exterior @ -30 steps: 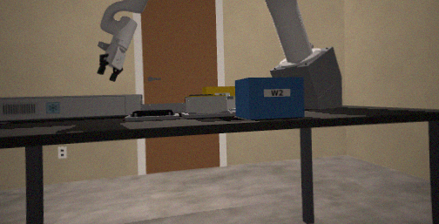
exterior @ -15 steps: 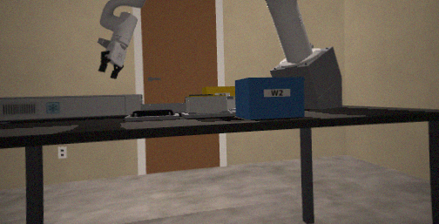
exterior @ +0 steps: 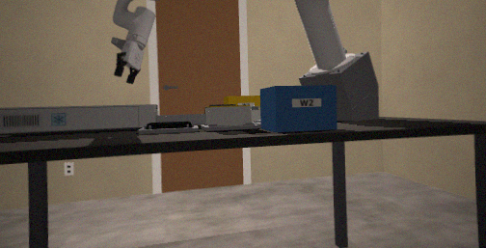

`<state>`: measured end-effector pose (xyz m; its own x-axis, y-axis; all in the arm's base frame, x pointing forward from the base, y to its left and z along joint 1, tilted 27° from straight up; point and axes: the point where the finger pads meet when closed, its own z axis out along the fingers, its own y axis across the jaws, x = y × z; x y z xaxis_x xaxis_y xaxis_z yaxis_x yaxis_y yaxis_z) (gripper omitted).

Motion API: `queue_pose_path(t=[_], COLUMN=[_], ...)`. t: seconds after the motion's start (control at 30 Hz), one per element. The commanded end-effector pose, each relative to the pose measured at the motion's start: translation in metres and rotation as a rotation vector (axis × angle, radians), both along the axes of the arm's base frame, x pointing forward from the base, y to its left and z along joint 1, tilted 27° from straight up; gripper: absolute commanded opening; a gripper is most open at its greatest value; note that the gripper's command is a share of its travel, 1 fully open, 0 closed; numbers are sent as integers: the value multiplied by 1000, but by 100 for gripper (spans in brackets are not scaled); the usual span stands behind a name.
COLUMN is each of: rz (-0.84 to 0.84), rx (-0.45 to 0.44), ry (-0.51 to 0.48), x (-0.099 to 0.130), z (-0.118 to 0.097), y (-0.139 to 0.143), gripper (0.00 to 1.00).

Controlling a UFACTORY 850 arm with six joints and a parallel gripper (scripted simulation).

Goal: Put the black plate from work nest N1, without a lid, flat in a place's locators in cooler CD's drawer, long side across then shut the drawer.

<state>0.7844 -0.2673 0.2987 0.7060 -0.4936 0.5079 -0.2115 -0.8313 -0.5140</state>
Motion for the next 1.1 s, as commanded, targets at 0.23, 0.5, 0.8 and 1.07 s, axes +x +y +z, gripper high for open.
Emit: queue_pose_path(t=[0.23, 0.5, 0.8, 1.07], rz=[29, 48, 66, 86], rx=[-41, -63, -85, -107], ry=[13, 24, 37, 50], x=[-24, -46, -65, -90], z=[4, 3, 2, -1], y=[28, 50, 69, 90], gripper=[100, 100, 100, 100])
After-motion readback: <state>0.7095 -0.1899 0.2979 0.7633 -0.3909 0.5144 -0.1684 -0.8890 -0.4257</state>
